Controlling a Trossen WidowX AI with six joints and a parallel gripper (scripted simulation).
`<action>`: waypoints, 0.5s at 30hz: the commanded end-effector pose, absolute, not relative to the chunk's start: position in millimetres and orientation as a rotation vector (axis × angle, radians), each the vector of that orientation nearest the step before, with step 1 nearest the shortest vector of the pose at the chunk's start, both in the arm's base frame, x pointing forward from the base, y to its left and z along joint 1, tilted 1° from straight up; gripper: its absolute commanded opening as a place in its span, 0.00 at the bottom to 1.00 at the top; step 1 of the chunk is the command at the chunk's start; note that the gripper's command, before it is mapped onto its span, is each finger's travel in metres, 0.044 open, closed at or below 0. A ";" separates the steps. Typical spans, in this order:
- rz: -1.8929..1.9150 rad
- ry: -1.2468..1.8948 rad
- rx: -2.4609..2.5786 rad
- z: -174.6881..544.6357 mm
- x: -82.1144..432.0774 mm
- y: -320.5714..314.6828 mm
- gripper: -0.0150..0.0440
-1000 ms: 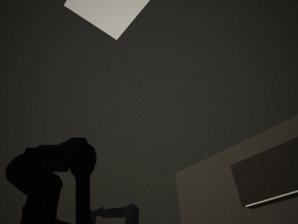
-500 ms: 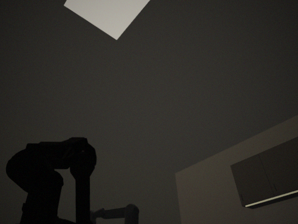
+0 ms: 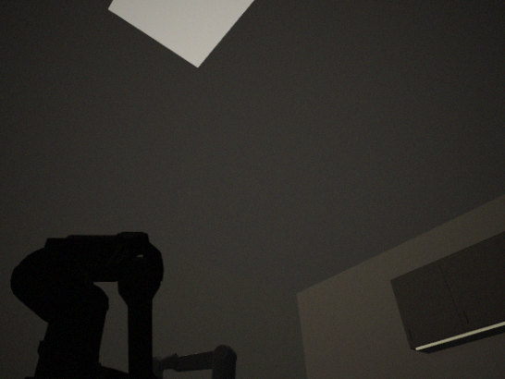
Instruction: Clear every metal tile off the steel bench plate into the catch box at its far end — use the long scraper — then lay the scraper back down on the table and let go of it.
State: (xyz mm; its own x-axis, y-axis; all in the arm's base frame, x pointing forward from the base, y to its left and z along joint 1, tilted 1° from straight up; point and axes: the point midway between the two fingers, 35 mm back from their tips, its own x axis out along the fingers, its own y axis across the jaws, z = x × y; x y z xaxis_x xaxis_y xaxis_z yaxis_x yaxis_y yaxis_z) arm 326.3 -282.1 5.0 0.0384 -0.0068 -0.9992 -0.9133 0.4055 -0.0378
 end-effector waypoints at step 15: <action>0.862 1.346 -0.924 73.5 325.8 -283.0 0.25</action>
State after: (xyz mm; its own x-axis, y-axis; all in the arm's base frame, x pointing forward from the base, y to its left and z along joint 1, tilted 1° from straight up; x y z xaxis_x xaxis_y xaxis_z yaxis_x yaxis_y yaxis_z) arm 325.5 -282.5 61.8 0.0418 -0.0100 -0.9991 -0.9124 0.4070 -0.0423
